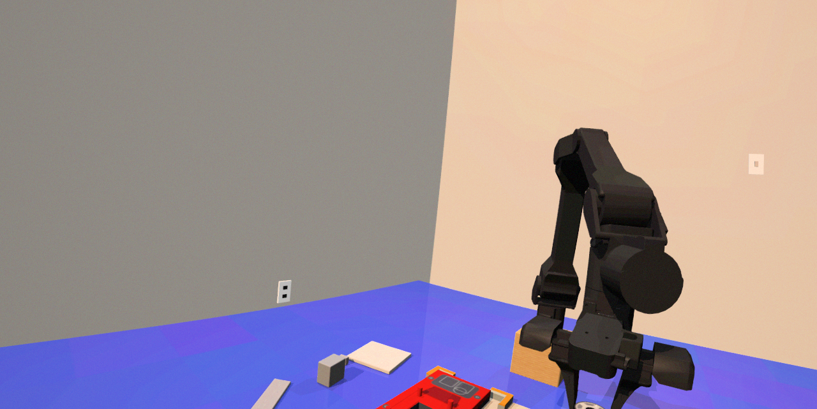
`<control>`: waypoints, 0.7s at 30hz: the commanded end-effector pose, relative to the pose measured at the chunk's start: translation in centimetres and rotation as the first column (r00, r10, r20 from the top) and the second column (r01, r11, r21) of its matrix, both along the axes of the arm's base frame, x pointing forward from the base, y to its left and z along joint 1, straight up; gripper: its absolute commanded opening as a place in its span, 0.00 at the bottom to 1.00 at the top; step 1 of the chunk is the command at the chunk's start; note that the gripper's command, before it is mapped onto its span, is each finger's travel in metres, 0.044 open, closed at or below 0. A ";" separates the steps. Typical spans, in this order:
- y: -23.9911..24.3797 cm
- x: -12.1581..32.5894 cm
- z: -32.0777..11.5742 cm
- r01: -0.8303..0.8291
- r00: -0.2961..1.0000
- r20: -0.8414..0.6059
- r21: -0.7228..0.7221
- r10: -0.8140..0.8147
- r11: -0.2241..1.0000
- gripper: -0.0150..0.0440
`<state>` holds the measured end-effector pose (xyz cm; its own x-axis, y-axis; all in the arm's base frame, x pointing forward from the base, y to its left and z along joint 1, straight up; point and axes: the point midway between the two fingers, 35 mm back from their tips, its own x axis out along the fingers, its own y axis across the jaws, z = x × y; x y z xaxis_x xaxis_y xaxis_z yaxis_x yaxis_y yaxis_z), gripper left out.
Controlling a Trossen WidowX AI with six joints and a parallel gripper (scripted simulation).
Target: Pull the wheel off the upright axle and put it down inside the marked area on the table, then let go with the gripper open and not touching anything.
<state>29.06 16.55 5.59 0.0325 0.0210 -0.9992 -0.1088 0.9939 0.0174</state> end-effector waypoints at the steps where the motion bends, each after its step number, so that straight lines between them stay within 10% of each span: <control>1: 0.0 -0.2 -1.1 0.003 1.000 -0.010 -0.002 -0.003 1.000 0.25; 21: 0.1 -0.1 -9.4 0.003 1.000 -0.010 -0.002 -0.003 1.000 0.25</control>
<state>29.03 16.64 -3.31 0.0214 0.0148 -0.9997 -0.1085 0.9940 0.0124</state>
